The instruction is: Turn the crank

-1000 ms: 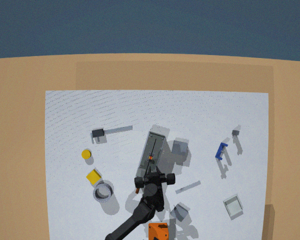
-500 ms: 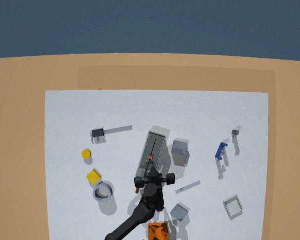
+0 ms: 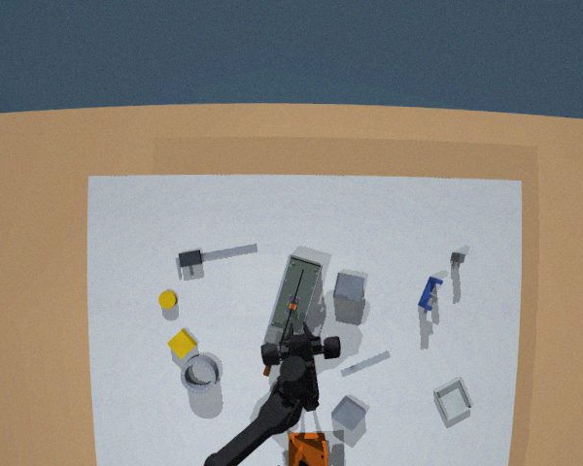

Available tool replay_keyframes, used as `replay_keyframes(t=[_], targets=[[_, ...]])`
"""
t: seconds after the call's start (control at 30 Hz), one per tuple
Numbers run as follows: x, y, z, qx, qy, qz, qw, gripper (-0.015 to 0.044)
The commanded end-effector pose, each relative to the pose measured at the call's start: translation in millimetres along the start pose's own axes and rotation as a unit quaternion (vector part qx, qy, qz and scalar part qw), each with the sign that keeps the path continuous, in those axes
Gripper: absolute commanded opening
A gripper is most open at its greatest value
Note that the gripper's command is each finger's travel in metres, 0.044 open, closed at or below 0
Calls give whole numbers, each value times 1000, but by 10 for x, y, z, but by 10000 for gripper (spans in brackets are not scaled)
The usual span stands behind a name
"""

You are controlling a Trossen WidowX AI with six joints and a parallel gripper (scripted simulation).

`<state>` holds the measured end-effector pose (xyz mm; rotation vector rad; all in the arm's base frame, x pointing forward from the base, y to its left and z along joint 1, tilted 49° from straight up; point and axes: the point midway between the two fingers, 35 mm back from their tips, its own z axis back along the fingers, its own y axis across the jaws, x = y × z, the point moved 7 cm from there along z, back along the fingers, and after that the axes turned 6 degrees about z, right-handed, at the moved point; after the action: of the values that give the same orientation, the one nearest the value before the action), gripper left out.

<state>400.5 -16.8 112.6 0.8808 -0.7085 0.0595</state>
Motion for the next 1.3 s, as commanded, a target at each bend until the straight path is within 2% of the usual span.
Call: replay_keyframes(t=[0.0,0.23,0.3,0.87,1.27], targets=[[0,-1,0,0,0,0,1000,236],[0,-1,0,0,0,0,1000,420],[0,-1,0,0,0,0,1000,440],[0,-1,0,0,0,0,1000,0],[0,0,0,0,0,0,1000,0]])
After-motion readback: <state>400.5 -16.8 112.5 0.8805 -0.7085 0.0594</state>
